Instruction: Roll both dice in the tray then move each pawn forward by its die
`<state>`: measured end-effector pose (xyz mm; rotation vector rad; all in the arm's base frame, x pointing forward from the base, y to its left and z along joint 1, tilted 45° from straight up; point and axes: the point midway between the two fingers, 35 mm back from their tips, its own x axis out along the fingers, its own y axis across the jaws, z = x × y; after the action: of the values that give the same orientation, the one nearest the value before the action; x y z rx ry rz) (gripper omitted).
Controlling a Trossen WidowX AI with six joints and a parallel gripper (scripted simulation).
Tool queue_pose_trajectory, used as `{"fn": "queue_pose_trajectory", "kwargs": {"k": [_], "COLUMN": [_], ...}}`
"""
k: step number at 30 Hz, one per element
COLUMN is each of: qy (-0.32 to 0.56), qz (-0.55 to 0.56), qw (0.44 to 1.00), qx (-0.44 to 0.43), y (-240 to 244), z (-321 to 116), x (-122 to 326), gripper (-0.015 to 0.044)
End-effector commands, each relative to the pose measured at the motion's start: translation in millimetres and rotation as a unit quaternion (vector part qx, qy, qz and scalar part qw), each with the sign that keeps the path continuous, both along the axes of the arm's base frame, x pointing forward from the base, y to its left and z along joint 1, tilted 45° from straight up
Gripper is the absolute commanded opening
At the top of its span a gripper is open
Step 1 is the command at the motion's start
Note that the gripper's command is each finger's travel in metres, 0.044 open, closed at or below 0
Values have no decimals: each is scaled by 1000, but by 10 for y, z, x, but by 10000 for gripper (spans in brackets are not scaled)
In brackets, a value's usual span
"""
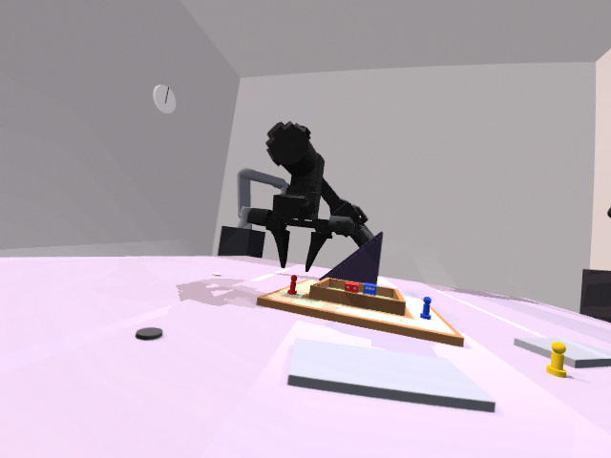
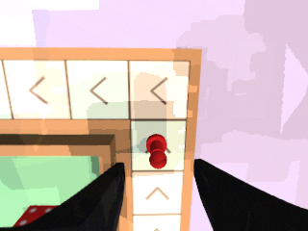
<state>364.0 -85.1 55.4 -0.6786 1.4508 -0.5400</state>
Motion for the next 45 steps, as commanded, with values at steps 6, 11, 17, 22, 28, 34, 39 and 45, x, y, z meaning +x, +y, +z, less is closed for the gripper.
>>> {"fn": "queue_pose_trajectory", "kwargs": {"k": [6,11,17,22,28,34,39,45], "qy": [5,5,5,5,5,5,5,5], "qz": [-1,-1,-1,-1,-1,-1,0,-1], "qw": [1000,1000,1000,1000,1000,1000,1000,1000], "qx": [-2,-3,-3,-3,-3,-2,1,2], "y": [-132,-191,-244,-244,-244,-172,78,372], "z": [-137,-193,-243,-243,-243,-184,32,312], "x": [-6,-5,-6,-6,-6,11,44,34], "gripper": [200,200,200,69,0,0,0,0]}}
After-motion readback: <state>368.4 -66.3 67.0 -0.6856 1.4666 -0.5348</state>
